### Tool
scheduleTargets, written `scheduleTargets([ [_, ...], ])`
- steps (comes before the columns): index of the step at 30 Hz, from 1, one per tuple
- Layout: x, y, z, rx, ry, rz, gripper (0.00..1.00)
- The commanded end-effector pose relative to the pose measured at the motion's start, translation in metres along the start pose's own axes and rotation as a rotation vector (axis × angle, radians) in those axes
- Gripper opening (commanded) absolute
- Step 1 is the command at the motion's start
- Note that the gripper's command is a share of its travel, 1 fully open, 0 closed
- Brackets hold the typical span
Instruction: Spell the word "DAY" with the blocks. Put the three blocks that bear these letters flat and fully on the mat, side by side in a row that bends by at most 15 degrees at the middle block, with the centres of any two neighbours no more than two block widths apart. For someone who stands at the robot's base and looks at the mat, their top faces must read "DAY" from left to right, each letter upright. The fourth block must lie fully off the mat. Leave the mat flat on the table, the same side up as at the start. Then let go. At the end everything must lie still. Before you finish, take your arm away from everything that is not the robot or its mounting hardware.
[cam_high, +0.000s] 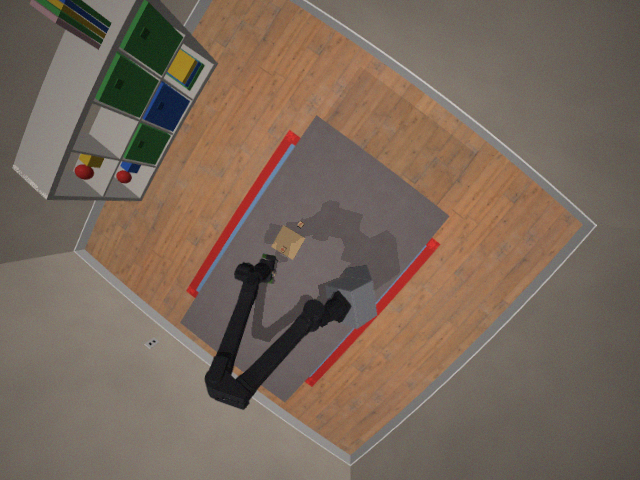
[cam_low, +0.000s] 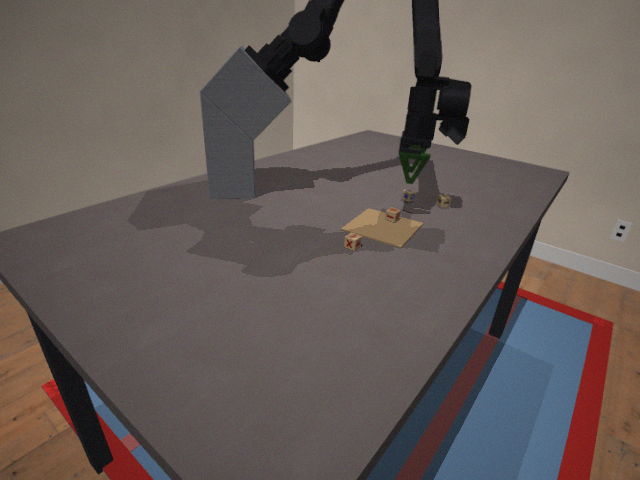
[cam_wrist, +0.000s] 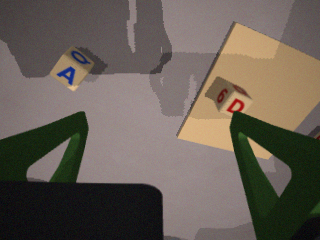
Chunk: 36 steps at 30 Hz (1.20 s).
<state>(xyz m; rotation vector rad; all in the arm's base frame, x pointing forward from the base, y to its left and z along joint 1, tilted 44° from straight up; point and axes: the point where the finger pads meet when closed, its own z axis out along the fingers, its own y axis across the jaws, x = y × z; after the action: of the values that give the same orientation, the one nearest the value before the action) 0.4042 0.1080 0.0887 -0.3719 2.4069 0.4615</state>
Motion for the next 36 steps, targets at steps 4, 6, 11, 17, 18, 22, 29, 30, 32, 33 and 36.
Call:
scheduleTargets([
  [4, -0.016, 0.062, -0.008, -0.014, -0.021, -0.345, 1.00],
  [6, -0.011, 0.076, -0.005, -0.035, -0.029, -0.568, 1.00],
  [11, -0.014, 0.073, -0.008, -0.022, -0.032, -0.797, 0.58],
  [17, -0.014, 0.074, -0.008, -0.025, -0.032, -0.800, 0.58],
  [18, -0.014, 0.074, -0.008, -0.024, -0.033, -0.800, 0.58],
  [22, -0.015, 0.074, -0.008, -0.023, -0.036, -0.801, 0.58],
  [29, -0.015, 0.074, -0.008, -0.022, -0.036, -0.801, 0.58],
  [30, -0.015, 0.074, -0.008, -0.022, -0.036, -0.801, 0.58],
  [32, -0.015, 0.074, -0.008, -0.022, -0.036, -0.801, 0.58],
  [33, -0.015, 0.074, -0.008, -0.022, -0.036, -0.801, 0.58],
  [36, -0.015, 0.074, -0.008, -0.022, -0.036, -0.801, 0.58],
])
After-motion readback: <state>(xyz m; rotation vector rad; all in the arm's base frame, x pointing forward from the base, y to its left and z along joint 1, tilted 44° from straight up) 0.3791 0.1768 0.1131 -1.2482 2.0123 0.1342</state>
